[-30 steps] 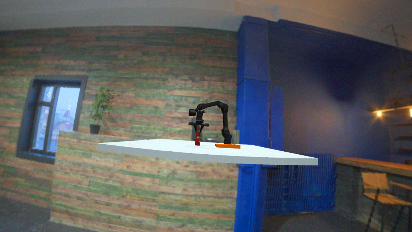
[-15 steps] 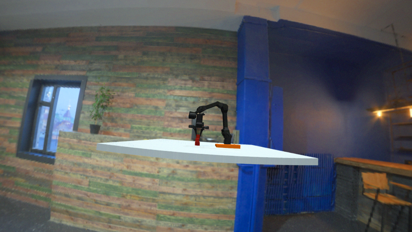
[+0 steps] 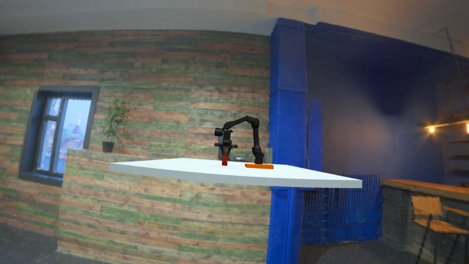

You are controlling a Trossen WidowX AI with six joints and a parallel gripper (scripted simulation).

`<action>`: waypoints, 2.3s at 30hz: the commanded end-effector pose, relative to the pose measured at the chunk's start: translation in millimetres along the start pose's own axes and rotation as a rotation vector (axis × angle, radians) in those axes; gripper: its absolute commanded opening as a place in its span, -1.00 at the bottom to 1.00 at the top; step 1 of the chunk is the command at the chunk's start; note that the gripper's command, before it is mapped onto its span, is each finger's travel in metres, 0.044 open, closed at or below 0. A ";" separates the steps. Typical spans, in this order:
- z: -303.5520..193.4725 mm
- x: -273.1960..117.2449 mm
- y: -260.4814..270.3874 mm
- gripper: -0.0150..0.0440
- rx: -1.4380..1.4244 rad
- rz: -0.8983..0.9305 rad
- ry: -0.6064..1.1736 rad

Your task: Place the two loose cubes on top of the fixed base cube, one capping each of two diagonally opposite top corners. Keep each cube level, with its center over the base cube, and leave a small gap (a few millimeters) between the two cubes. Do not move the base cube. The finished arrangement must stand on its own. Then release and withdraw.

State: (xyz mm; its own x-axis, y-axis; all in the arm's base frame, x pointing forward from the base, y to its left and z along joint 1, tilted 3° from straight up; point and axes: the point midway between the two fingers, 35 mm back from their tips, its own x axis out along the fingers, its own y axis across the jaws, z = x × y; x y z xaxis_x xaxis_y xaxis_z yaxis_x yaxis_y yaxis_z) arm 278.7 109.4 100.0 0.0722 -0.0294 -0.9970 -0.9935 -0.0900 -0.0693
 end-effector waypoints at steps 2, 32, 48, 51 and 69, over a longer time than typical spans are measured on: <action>-0.6 13.6 1.6 -0.14 0.010 0.011 -0.003; -0.7 24.4 1.5 -0.14 0.020 0.012 -0.008; -1.2 18.4 1.1 0.20 0.017 0.010 -0.004; -1.5 13.5 1.0 0.20 0.016 0.009 -0.003; -1.7 -14.2 0.6 0.20 0.016 0.009 -0.003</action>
State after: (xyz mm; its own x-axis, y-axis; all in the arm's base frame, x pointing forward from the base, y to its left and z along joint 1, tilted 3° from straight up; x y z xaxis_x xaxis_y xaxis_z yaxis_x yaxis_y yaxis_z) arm 277.1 107.7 107.6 0.0609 -0.0282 -0.9977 -0.9953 -0.0767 -0.0586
